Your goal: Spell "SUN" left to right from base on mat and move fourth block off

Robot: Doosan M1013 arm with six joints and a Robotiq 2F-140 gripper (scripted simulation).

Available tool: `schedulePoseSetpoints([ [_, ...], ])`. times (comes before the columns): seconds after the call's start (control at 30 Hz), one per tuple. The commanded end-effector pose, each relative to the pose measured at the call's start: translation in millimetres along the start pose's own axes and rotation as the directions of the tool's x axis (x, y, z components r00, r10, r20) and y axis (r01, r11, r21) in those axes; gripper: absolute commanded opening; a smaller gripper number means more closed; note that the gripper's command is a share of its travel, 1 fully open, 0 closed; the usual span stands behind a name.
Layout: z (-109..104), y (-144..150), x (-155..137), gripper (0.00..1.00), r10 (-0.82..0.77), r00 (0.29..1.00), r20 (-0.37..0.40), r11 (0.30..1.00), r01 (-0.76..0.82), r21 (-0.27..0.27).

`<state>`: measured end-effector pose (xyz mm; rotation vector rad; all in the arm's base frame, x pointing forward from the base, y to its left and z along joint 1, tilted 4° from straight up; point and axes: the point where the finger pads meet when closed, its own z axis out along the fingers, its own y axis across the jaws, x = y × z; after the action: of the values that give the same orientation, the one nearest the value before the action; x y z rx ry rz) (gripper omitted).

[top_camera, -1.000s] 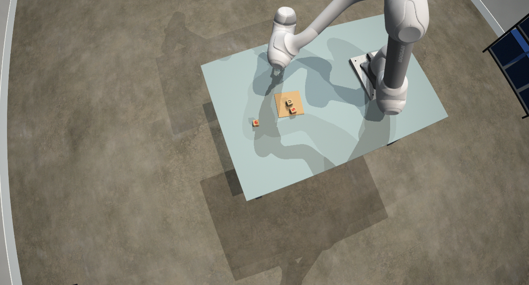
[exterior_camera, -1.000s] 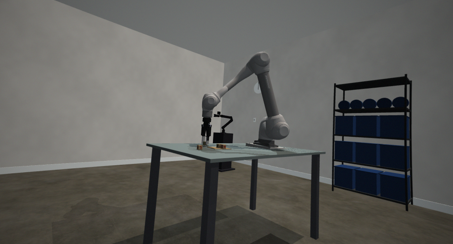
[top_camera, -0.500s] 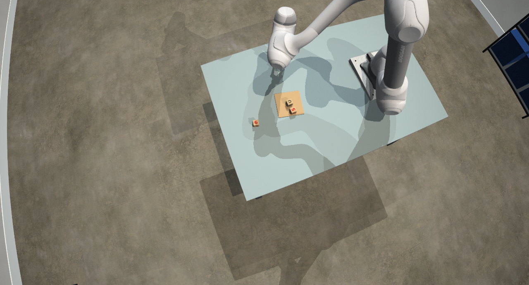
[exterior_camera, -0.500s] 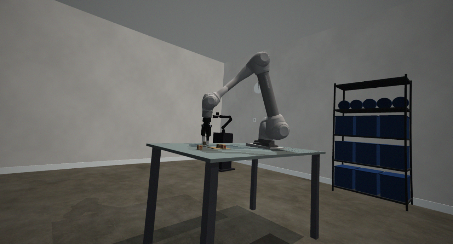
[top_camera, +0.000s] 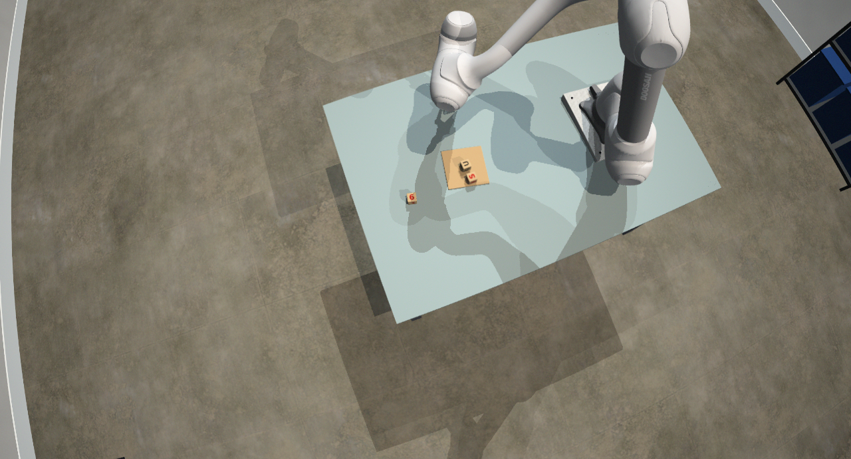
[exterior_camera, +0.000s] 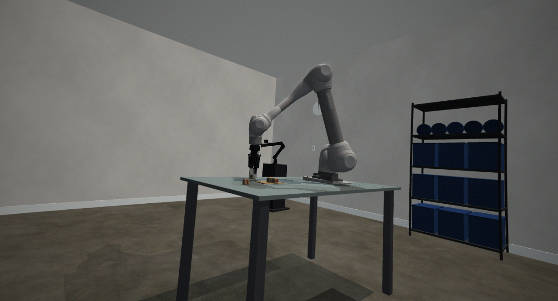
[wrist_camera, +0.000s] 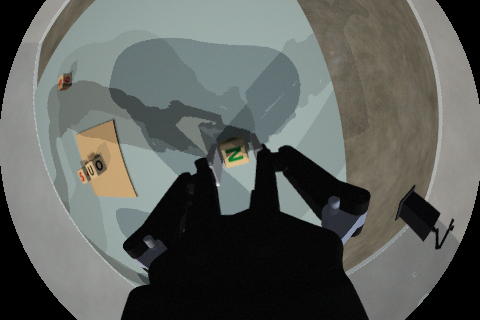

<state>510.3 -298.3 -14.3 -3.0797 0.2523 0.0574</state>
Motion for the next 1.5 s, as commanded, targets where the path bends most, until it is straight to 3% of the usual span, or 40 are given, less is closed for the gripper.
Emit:
schedulePoseSetpoints([
  [0.0,4.5,1.7,-2.6,0.28,0.000,1.000,0.004,1.000,0.000,0.001],
  [0.23,4.5,1.7,-2.6,0.28,0.000,1.000,0.004,1.000,0.000,0.001],
  [0.27,4.5,1.7,-2.6,0.16,0.000,1.000,0.004,1.000,0.000,0.001],
  [1.47,3.1,1.7,-2.5,0.16,0.000,1.000,0.004,1.000,0.000,0.001],
])
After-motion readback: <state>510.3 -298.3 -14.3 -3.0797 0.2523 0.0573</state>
